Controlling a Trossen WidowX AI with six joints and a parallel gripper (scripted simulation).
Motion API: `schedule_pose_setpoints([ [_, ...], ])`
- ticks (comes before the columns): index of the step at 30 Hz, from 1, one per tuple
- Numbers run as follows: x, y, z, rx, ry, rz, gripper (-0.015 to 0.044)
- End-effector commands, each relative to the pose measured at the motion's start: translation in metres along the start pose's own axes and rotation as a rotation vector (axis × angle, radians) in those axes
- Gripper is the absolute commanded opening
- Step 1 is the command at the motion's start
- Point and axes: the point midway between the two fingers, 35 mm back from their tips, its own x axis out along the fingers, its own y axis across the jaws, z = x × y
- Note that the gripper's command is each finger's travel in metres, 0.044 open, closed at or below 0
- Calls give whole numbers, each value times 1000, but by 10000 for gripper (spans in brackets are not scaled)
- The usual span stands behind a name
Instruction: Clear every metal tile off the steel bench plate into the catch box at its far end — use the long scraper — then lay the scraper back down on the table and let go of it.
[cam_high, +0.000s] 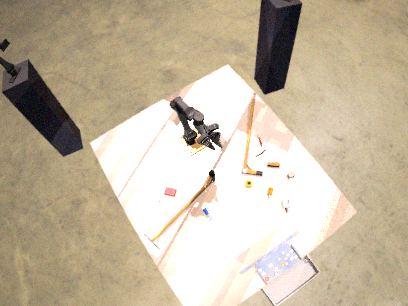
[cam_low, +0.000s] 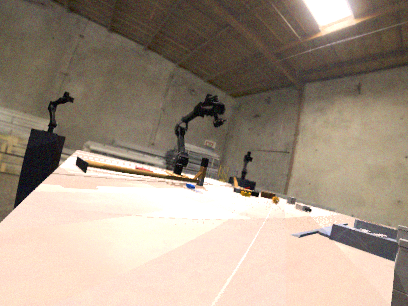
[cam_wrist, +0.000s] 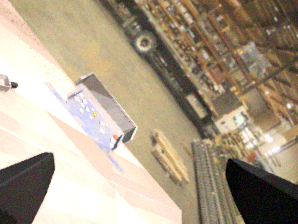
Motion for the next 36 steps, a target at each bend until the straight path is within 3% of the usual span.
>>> schedule_pose_setpoints([
  [1,6,11,9,-52,-35,27,440],
  [36,-1,95,100,-394,-404,149,440],
])
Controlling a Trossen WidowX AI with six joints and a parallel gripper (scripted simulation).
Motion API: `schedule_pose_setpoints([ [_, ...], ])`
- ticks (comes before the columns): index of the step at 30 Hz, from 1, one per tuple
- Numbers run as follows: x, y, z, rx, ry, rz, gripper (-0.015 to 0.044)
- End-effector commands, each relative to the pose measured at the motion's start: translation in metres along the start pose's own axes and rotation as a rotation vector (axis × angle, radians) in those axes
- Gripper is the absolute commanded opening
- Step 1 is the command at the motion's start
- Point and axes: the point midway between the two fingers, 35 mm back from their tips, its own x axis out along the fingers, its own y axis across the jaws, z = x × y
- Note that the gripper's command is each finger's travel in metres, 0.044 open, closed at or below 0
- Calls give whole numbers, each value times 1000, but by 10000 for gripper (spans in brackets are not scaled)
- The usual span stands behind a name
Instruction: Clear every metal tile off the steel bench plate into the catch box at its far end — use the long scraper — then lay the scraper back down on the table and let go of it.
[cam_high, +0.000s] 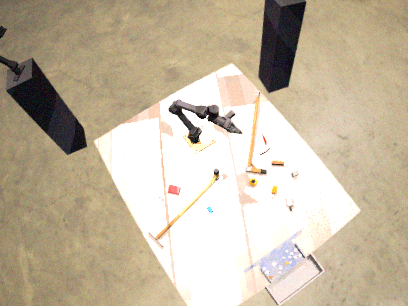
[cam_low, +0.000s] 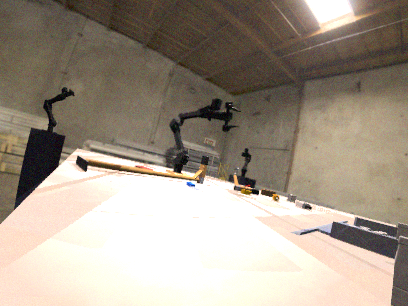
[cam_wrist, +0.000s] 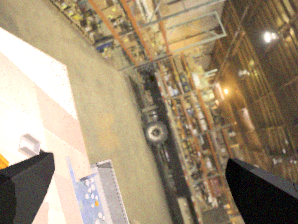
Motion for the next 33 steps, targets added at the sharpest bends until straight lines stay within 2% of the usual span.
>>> schedule_pose_setpoints([
  [1,5,9,13,-47,-43,14,440],
  [33,-8,59,123,-324,-398,18,440],
])
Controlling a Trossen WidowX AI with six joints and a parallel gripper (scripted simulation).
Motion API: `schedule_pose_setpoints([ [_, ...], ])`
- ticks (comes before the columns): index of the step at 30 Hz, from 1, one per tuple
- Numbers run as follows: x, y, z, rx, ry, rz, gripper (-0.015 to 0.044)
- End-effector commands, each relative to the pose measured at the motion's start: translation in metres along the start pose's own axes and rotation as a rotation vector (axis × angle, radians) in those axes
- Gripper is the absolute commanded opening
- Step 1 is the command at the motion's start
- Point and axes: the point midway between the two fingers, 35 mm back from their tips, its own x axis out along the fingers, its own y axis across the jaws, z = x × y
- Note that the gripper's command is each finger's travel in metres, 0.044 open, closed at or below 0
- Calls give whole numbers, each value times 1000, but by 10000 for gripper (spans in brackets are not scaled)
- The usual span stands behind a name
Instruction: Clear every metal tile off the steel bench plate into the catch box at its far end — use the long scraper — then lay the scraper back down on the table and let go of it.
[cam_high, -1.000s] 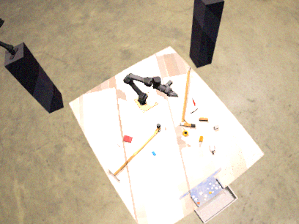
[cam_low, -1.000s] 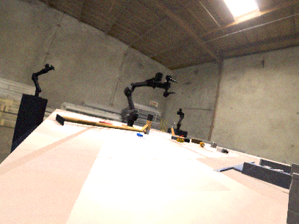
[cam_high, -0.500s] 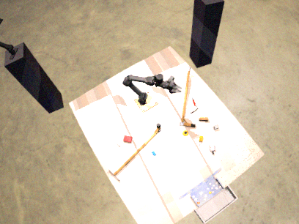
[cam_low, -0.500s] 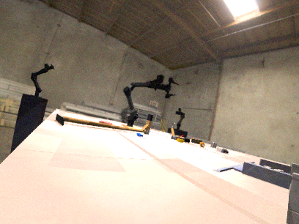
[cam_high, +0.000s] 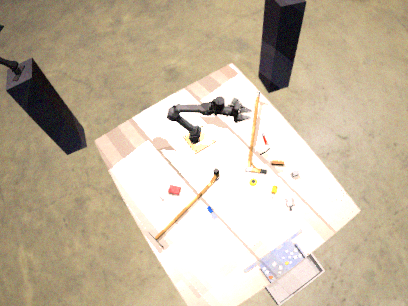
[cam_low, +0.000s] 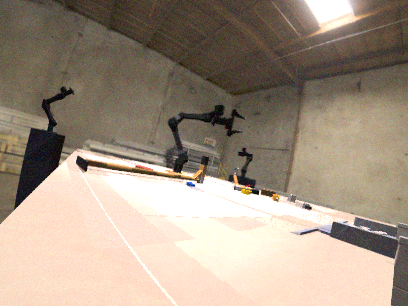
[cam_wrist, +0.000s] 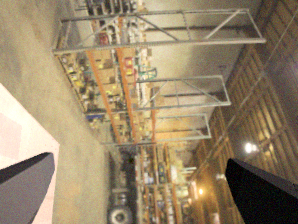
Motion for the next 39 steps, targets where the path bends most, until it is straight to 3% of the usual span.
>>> schedule_pose_setpoints([
  [1,3,6,17,-42,-45,2,440],
  [39,-29,24,162,-325,-445,-123,440],
])
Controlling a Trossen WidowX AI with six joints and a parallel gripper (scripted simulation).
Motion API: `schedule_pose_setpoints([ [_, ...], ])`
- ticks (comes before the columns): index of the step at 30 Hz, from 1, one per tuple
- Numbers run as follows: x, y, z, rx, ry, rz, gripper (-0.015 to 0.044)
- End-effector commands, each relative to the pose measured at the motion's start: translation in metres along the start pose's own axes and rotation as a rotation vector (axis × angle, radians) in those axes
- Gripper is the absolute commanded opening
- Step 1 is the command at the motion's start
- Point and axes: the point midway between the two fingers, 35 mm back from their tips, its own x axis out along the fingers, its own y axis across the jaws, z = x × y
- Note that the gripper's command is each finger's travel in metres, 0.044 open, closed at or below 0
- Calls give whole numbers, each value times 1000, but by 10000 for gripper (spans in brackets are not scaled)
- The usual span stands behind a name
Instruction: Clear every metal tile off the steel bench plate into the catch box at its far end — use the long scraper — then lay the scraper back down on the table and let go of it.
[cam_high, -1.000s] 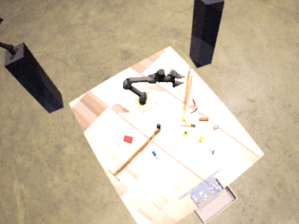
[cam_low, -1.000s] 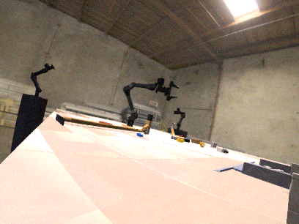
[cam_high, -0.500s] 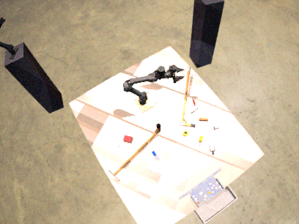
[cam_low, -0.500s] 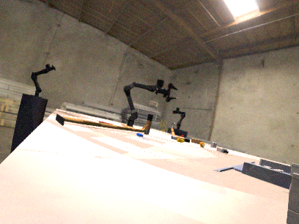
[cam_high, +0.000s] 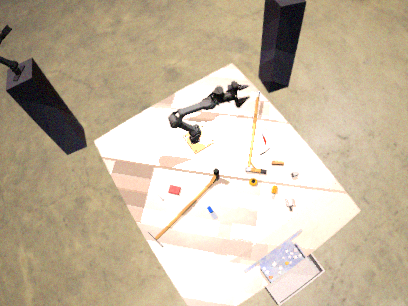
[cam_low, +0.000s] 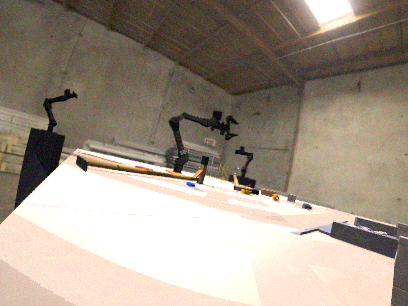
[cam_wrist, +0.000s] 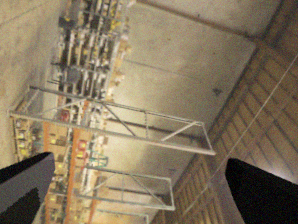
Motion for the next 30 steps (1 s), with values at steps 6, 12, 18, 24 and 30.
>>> schedule_pose_setpoints([
  [6,0,-4,38,-72,-90,-39,440],
  [12,-4,-9,62,-112,-146,-72,440],
  [18,-9,-14,85,-150,-200,-108,440],
  [24,-17,-20,108,-187,-252,-147,440],
  [30,-26,-25,130,-225,-300,-187,440],
])
